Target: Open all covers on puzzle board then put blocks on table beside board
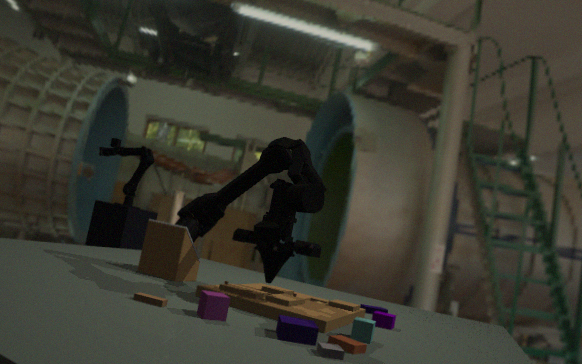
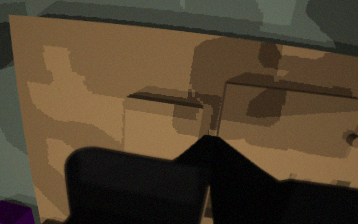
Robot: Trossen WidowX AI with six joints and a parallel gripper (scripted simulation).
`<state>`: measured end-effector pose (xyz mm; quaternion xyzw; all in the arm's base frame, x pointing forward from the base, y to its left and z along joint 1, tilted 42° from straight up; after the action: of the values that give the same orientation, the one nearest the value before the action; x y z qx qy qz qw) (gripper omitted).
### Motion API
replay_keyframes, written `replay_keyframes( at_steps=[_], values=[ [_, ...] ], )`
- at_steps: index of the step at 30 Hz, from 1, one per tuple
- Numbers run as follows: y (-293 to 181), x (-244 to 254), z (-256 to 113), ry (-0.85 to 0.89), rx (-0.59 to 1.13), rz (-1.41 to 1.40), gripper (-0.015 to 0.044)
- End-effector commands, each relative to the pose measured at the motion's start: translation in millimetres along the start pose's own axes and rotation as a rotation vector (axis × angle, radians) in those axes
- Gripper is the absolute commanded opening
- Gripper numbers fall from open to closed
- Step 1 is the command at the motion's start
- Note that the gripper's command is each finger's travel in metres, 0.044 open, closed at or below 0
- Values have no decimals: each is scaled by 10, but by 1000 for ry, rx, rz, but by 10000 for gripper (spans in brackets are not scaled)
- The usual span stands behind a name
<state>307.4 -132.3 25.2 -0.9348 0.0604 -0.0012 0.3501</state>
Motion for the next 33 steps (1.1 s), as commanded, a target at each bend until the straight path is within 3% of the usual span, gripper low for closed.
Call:
replay_keyframes(
  at_steps=[1, 33],
  values=[
    [-4, -5, 50, 0, 7, 5, 0],
    [-4, -3, 323, 0, 10, 5, 0]
  ],
)
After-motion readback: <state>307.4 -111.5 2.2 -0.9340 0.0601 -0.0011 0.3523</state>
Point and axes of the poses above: the point midway between the two fingers, 35 mm back from their tips, its own z axis out along the fingers, its own x axis across the jaws, y = z × x, the point moved 10 cm from there along -z, back along the fingers, and after that the axes turned 4 degrees about z, right-handed, at the moved point
